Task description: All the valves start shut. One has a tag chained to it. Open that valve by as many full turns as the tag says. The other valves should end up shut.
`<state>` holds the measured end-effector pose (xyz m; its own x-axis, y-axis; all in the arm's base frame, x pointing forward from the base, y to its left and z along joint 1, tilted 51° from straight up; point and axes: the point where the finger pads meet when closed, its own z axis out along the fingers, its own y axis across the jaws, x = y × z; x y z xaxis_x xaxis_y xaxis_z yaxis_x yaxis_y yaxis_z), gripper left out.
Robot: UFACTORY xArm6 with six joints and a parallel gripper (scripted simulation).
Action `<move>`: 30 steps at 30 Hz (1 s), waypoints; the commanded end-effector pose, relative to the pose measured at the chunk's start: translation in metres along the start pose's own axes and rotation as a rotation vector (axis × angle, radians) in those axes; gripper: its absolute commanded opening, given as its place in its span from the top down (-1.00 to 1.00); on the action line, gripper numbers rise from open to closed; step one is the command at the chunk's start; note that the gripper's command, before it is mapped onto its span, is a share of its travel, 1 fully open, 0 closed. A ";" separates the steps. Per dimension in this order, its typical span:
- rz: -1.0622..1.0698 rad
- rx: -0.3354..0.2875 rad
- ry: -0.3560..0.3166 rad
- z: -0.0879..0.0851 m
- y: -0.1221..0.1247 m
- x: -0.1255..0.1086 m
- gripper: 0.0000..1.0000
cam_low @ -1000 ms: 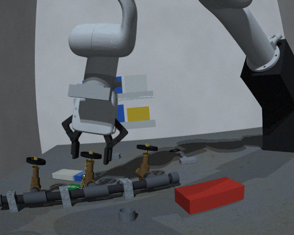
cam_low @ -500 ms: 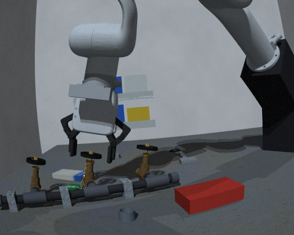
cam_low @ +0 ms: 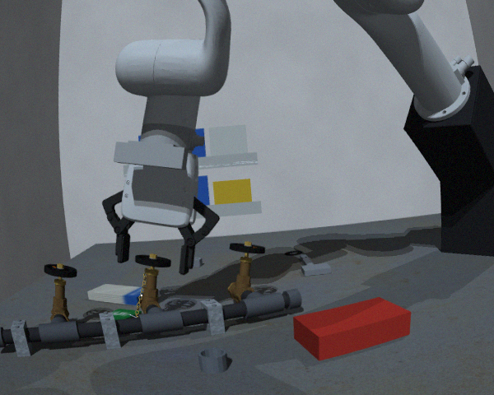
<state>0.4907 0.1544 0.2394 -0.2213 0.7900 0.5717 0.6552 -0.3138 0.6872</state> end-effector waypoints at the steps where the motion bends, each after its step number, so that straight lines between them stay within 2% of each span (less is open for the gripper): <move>1: 0.058 -0.001 0.000 0.000 0.001 0.000 -1.00; 4: 0.083 -0.001 0.000 0.000 0.001 0.000 -1.00; 8: 0.218 -0.001 0.000 0.000 0.001 0.000 -1.00; 19: 0.787 -0.010 0.002 0.000 0.001 0.000 -1.00; 21: 0.787 -0.010 0.002 0.000 0.001 0.000 -1.00; 22: 0.931 -0.006 0.002 0.000 0.001 0.000 -1.00; 30: 1.298 -0.038 0.012 0.000 0.001 0.000 -1.00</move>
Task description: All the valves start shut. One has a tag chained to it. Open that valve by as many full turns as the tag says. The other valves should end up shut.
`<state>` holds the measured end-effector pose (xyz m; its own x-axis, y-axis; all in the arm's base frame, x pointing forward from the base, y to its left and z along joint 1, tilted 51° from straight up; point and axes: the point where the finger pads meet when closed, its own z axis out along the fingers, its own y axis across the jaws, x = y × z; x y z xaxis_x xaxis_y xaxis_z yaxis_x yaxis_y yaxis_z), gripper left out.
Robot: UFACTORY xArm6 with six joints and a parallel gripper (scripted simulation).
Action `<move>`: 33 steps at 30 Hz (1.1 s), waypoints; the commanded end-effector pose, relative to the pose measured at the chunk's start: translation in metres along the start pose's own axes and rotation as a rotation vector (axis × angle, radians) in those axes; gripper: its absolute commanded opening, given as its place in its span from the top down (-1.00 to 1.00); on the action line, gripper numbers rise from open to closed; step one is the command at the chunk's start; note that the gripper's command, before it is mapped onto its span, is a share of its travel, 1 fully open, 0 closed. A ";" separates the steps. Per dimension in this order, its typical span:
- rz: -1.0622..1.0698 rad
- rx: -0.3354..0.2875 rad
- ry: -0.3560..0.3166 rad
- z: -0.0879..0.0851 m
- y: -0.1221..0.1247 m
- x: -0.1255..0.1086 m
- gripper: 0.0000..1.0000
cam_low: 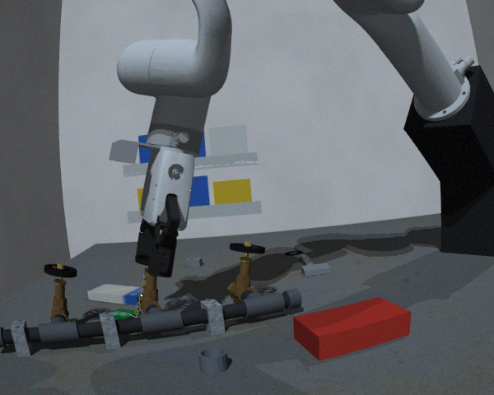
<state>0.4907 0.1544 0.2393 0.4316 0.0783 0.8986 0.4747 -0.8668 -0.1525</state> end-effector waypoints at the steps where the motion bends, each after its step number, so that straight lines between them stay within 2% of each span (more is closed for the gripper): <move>1: 0.277 0.012 -0.026 0.000 0.000 0.001 -1.00; 6: 0.526 -0.003 -0.016 0.000 0.000 0.001 -1.00; 8: 0.526 -0.003 -0.016 0.000 0.000 0.001 -1.00; 9: 0.671 -0.008 -0.015 0.000 0.000 0.001 -1.00; 23: 1.332 -0.035 0.007 0.000 0.000 0.001 -1.00; 25: 1.332 -0.035 0.007 0.000 0.000 0.001 -1.00; 26: 1.471 -0.035 0.003 0.000 0.000 0.001 -1.00; 33: 1.762 -0.027 -0.030 0.000 0.000 0.001 -1.00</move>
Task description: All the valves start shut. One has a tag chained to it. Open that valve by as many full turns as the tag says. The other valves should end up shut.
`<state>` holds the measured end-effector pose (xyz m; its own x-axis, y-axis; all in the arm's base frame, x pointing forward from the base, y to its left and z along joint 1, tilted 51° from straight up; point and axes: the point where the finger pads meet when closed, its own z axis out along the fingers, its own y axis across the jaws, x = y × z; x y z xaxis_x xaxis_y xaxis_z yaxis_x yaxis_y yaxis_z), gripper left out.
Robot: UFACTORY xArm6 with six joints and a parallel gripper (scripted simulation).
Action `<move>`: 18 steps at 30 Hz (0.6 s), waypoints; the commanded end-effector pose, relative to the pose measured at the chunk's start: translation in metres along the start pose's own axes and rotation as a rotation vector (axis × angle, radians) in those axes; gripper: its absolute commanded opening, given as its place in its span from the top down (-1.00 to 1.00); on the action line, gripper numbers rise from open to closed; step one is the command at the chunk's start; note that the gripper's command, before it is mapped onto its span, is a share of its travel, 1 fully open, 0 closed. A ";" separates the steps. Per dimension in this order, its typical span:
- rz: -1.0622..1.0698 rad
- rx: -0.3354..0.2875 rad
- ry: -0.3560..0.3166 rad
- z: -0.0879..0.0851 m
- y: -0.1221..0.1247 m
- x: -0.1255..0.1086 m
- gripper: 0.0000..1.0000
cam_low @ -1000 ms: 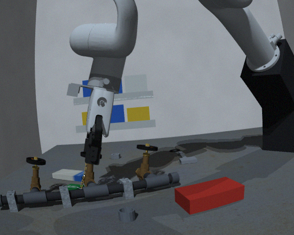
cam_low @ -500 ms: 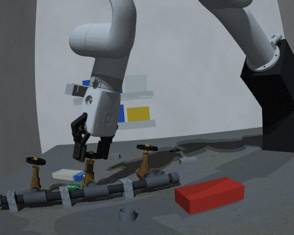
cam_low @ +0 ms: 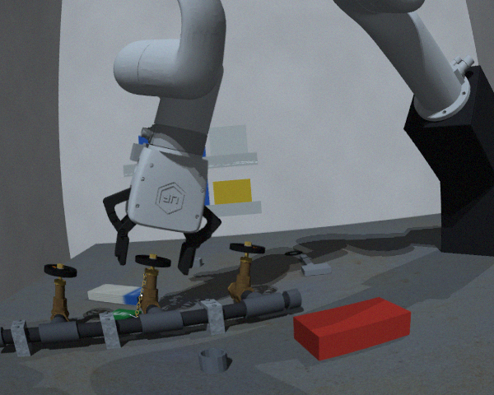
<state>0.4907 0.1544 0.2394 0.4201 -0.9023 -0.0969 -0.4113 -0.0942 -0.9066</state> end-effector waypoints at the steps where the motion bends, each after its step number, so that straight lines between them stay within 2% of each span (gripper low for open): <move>1: 0.255 -0.062 -0.092 0.000 -0.001 0.000 -1.00; 3: 0.325 -0.079 -0.118 0.000 -0.001 0.000 -1.00; 18: 0.325 -0.079 -0.118 0.000 -0.001 0.000 -1.00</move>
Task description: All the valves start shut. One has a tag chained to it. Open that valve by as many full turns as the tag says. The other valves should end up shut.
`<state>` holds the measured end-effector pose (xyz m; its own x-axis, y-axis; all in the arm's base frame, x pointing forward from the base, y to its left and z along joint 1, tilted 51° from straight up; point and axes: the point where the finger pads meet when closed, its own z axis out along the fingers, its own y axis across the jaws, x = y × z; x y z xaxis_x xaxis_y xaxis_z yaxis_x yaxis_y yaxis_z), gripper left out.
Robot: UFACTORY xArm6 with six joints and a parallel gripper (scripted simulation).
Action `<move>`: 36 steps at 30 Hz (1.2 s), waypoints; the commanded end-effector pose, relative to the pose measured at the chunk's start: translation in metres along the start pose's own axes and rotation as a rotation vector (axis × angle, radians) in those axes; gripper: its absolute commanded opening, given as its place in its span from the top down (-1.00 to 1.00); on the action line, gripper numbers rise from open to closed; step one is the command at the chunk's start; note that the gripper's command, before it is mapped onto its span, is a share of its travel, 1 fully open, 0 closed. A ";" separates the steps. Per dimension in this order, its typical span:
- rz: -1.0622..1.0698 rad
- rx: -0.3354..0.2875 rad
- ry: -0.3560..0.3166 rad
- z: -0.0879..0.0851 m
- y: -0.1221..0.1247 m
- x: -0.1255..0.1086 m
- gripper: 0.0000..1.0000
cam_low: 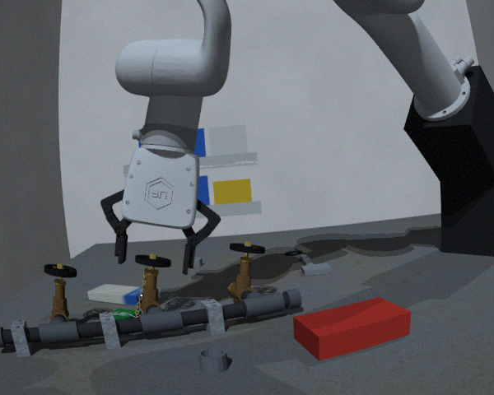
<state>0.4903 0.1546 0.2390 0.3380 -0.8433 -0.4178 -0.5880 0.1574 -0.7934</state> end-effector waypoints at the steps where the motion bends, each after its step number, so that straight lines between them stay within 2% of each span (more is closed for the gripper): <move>1: 0.003 -0.013 -0.013 0.000 -0.002 0.000 -1.00; 4: 0.003 -0.013 -0.013 0.000 -0.002 0.000 -1.00; 5: 0.003 -0.013 -0.013 0.000 -0.002 0.000 1.00; 36: -0.014 -0.012 -0.013 0.000 -0.002 0.000 1.00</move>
<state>0.4907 0.1543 0.2395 0.3480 -0.8368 -0.4227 -0.5980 0.1491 -0.7875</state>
